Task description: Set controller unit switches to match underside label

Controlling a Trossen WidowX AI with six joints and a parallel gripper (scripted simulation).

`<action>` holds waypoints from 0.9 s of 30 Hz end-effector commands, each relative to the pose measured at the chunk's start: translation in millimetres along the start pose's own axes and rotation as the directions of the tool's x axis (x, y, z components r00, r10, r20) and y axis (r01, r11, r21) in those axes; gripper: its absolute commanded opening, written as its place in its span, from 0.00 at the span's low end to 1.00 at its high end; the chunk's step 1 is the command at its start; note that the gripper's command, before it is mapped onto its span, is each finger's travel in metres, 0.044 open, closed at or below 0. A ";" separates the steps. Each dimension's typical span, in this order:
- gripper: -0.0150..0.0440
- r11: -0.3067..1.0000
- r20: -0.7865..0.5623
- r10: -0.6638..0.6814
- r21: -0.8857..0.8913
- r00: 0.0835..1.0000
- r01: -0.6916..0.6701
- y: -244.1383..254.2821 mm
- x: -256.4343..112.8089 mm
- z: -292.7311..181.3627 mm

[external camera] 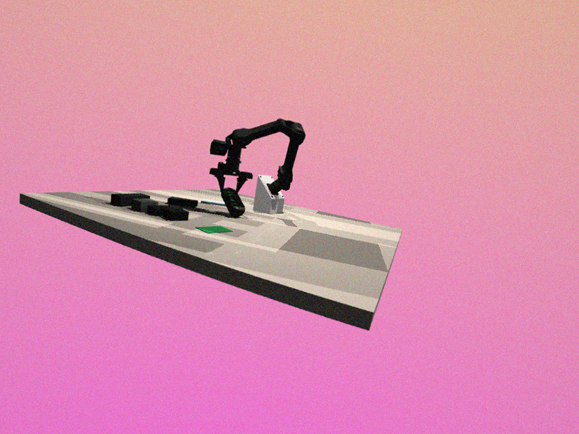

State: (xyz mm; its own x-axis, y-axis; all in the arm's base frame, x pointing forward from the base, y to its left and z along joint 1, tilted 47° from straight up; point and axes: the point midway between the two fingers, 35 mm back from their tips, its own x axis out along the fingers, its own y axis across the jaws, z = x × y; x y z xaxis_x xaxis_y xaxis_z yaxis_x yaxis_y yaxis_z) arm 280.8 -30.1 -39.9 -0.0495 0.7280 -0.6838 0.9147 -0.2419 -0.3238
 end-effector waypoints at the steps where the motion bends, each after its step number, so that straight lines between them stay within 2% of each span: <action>1: 0.82 1.000 0.005 0.008 -0.003 1.000 -0.008 2.1 -4.7 -6.9; 27: 0.82 1.000 0.059 0.008 -0.003 0.998 -0.007 2.0 -16.1 -24.8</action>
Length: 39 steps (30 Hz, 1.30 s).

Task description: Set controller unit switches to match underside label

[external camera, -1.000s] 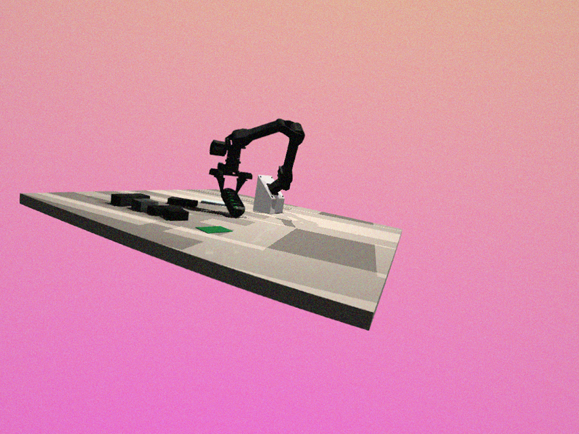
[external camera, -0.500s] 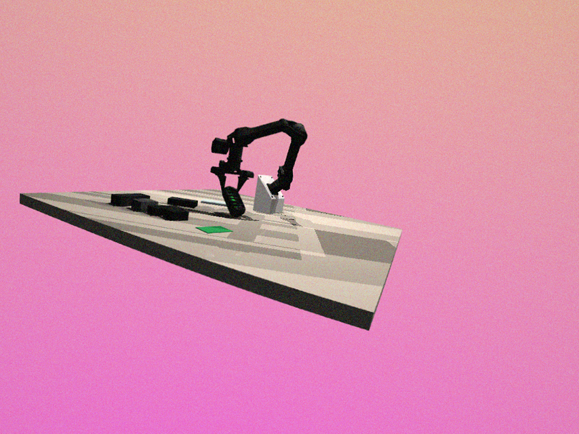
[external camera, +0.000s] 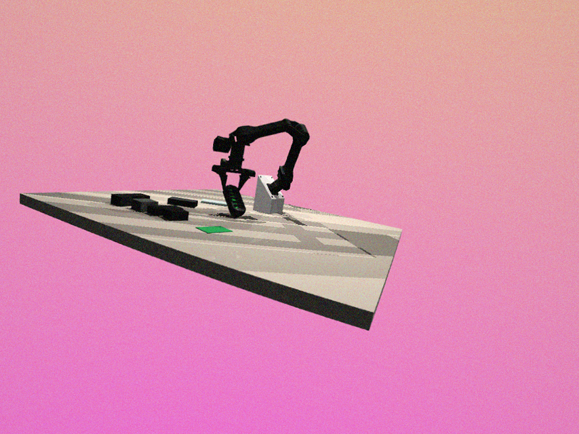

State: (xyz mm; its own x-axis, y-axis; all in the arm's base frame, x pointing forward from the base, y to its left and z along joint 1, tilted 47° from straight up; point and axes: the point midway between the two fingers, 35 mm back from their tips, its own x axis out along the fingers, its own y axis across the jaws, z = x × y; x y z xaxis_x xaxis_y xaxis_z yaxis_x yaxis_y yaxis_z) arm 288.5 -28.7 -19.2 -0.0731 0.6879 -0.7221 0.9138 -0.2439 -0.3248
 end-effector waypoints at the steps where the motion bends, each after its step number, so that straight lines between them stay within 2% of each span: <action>1: 0.82 1.000 0.000 0.007 -0.005 1.000 -0.007 2.0 -3.4 -7.8; 39: 0.82 1.000 0.074 0.007 -0.005 0.997 -0.006 -0.4 -18.6 -32.3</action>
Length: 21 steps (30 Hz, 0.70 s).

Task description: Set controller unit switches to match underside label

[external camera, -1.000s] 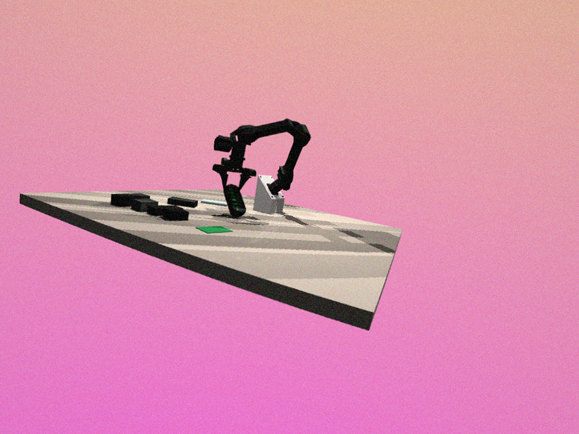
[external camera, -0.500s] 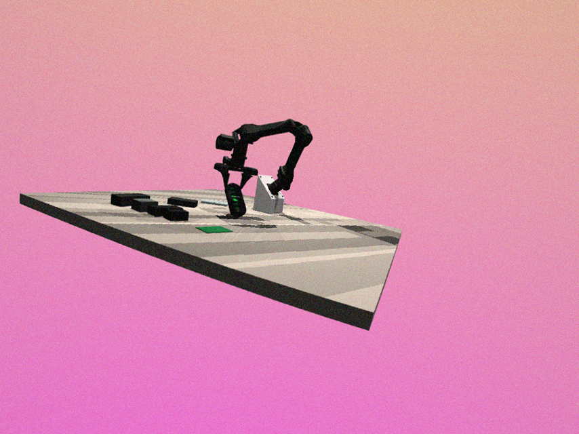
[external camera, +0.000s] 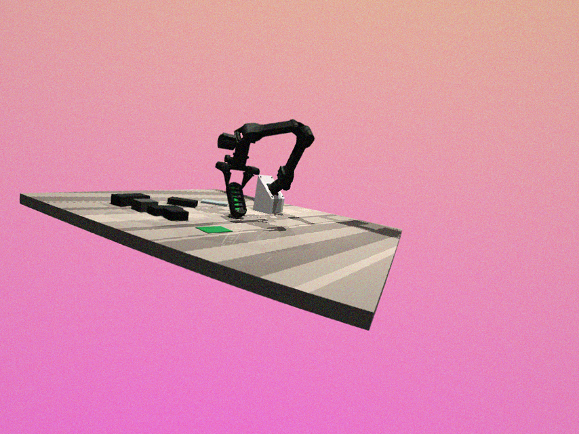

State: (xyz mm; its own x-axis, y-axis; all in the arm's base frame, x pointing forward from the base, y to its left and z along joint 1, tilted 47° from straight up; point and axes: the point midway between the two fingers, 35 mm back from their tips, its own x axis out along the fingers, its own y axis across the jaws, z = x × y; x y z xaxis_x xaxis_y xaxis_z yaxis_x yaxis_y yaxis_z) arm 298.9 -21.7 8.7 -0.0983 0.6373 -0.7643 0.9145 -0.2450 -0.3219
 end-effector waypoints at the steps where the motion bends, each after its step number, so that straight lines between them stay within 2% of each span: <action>1: 0.82 1.000 0.006 0.004 -0.003 1.000 -0.004 0.9 -3.2 -7.0; 21: 0.82 1.000 0.047 0.004 -0.003 0.999 -0.003 0.8 -10.3 -22.7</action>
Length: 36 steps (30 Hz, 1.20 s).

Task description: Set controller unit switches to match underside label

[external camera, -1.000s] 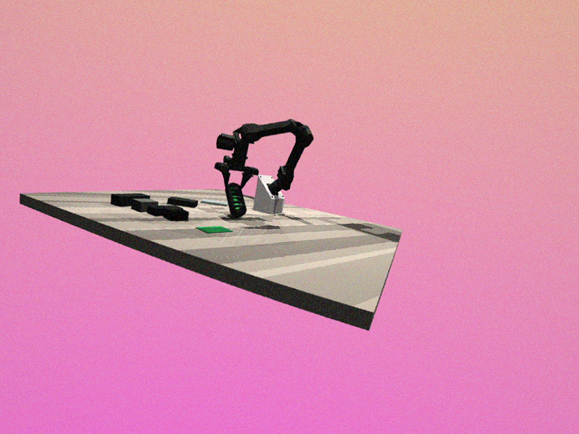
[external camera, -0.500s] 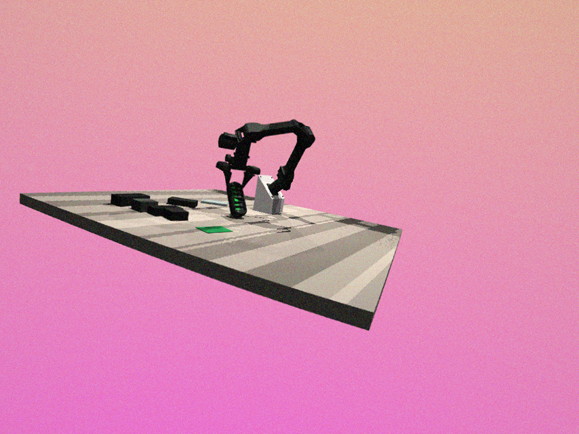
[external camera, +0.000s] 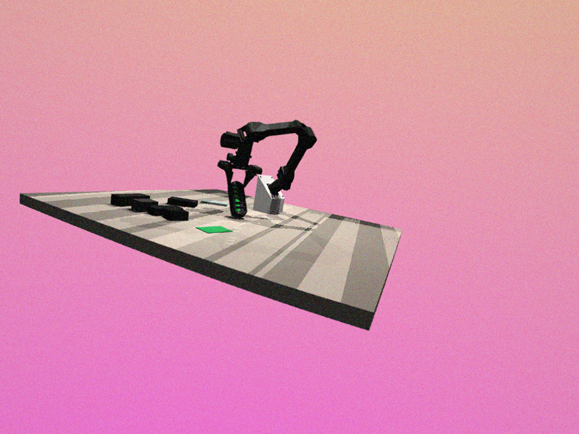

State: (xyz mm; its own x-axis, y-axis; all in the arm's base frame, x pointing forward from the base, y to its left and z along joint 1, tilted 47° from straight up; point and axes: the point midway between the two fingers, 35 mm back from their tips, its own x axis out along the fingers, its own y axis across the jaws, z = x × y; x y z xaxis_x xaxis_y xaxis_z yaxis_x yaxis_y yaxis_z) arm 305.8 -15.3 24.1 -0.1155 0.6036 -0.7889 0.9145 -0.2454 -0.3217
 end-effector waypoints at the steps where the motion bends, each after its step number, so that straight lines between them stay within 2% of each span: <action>1: 0.82 1.000 0.004 0.003 -0.004 1.000 -0.003 1.0 -2.5 -7.4; 36: 0.82 1.000 0.077 0.003 -0.004 0.997 -0.003 0.7 -12.9 -36.2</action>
State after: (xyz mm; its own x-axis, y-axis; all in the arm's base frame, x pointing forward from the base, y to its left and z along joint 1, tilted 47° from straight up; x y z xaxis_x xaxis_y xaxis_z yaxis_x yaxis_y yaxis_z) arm 318.4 -0.9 48.9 -0.1435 0.5438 -0.8268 0.9144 -0.2467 -0.3210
